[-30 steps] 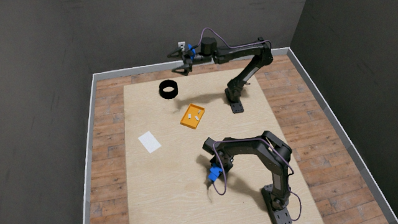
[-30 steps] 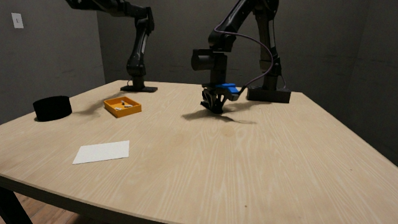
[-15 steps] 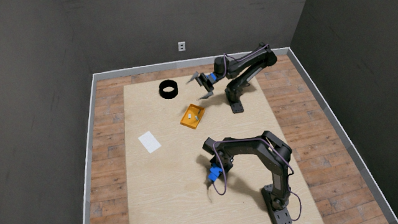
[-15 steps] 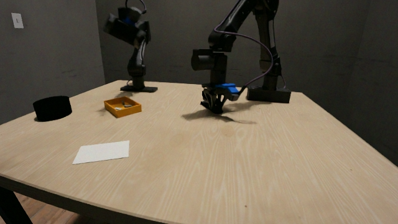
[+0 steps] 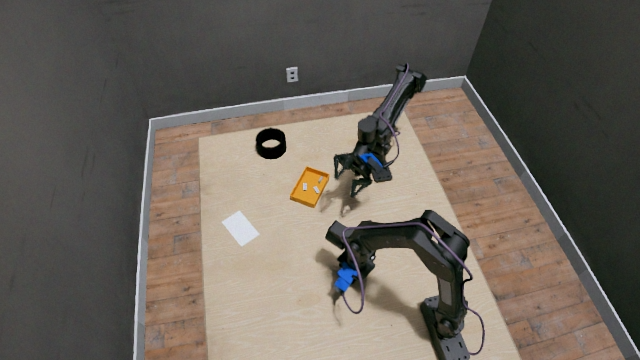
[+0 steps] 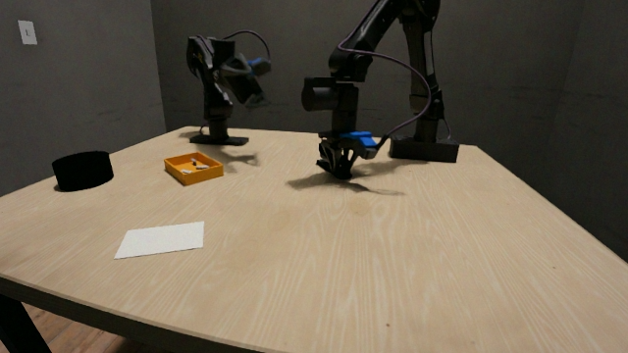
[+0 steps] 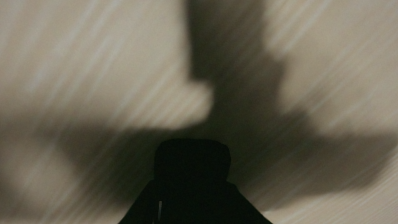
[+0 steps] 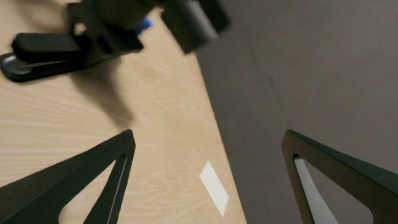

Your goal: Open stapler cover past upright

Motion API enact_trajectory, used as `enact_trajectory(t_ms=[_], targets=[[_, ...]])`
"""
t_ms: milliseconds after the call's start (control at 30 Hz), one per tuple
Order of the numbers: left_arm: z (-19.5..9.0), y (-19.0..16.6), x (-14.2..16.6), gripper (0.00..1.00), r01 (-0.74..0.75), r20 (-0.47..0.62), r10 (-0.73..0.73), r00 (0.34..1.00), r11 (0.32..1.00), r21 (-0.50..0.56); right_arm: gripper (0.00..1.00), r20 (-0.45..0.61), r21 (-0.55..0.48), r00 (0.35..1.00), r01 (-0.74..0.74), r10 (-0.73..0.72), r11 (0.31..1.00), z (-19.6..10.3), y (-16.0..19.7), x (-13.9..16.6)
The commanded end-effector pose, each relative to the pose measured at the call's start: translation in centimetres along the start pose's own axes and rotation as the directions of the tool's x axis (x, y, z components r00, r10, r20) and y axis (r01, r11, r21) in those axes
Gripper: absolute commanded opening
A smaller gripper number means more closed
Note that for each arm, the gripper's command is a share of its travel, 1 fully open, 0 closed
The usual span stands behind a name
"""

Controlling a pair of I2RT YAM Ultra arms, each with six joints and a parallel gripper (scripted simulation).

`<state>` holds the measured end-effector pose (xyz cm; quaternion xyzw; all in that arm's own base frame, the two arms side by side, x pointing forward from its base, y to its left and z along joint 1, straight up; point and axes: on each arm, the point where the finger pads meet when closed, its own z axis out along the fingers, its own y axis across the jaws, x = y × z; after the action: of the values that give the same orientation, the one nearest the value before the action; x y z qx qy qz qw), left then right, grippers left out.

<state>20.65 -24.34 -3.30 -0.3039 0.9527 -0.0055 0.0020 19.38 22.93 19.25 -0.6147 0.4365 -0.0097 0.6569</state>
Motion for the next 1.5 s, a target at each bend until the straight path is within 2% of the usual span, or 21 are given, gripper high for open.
enact_trajectory(t_ms=[0, 100, 167, 300, 567, 1400, 1467], targets=[[0.2, 0.0, -0.2, 0.32, 0.009, 0.0, -0.009, 1.0, 1.0, -0.01, 1.0, 0.011, -0.032, 0.987, 0.162, -0.162, 0.986, 1.7, 2.4, -1.2], [0.2, 0.0, -0.2, 0.32, 0.009, 0.0, -0.009, 1.0, 1.0, -0.01, 1.0, 0.092, -0.104, 0.971, 0.23, -0.221, 0.968, 2.7, 5.0, -3.8], [0.2, 0.0, -0.2, 0.32, 0.009, 0.0, -0.009, 1.0, 1.0, -0.01, 1.0, 0.092, -0.104, 0.971, 0.23, -0.221, 0.968, 2.7, 5.0, -3.8], [0.2, 0.0, -0.2, 0.32, 0.009, 0.0, -0.009, 1.0, 1.0, -0.01, 1.0, 0.166, -0.205, 0.944, 0.317, -0.286, 0.926, 3.7, 9.2, -5.6], [0.2, 0.0, -0.2, 0.32, 0.009, 0.0, -0.009, 1.0, 1.0, -0.01, 1.0, 0.228, -0.301, 0.912, 0.4, -0.342, 0.866, 4.7, 13.3, -6.9], [0.2, 0.0, -0.2, 0.32, 0.009, 0.0, -0.009, 1.0, 1.0, -0.01, 1.0, 0.23, -0.332, 0.914, 0.398, -0.335, 0.856, 4.5, 14.1, -6.6], [0.2, 0.0, -0.2, 0.32, 0.009, 0.0, -0.009, 1.0, 1.0, -0.01, 0.77, 0.217, -0.306, 0.924, 0.37, -0.314, 0.877, 5.0, 13.4, -7.2]])
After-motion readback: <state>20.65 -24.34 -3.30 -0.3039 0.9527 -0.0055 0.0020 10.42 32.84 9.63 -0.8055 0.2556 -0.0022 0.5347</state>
